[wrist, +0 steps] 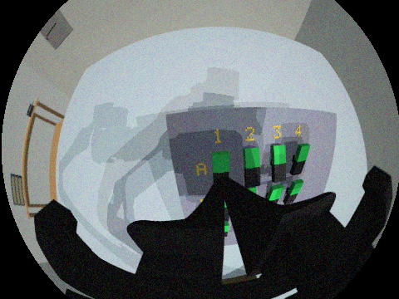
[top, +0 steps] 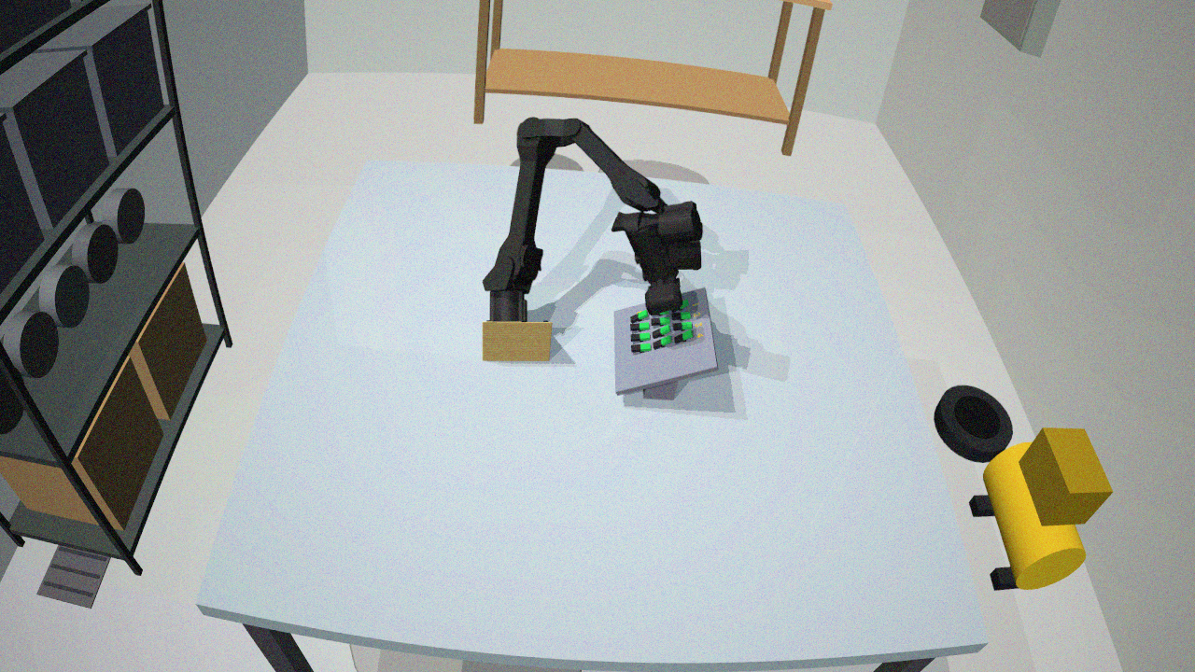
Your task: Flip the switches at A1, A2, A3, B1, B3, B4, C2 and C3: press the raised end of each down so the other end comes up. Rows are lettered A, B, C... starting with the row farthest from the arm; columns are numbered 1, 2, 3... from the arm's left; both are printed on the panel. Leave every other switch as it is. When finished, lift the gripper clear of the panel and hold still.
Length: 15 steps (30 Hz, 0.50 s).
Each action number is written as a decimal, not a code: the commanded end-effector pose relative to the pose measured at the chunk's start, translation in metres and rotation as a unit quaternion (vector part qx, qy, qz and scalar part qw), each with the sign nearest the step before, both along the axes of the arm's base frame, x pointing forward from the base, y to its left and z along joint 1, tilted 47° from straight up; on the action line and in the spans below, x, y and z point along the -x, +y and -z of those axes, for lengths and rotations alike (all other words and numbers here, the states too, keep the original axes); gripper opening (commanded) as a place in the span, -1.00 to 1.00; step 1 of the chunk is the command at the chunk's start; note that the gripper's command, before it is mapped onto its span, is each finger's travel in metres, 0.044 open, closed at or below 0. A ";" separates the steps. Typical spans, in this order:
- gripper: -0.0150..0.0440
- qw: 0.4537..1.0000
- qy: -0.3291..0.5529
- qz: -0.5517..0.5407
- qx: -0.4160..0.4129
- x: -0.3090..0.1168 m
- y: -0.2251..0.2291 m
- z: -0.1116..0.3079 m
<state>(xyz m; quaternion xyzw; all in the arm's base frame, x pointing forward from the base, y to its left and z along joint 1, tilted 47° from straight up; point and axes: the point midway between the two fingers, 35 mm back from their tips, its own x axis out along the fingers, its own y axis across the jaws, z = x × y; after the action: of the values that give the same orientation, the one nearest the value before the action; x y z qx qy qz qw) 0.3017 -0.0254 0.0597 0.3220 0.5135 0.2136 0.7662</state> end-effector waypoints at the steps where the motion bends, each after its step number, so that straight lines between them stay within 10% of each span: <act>1: -0.49 1.000 0.002 -0.001 0.001 0.002 -0.006 -0.005; 15: -0.49 1.000 0.011 -0.008 -0.002 0.022 -0.057 -0.028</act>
<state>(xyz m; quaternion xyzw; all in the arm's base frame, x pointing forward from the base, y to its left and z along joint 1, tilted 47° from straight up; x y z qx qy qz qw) 0.2810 -0.0679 0.0974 0.3233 0.5212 0.2180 0.7591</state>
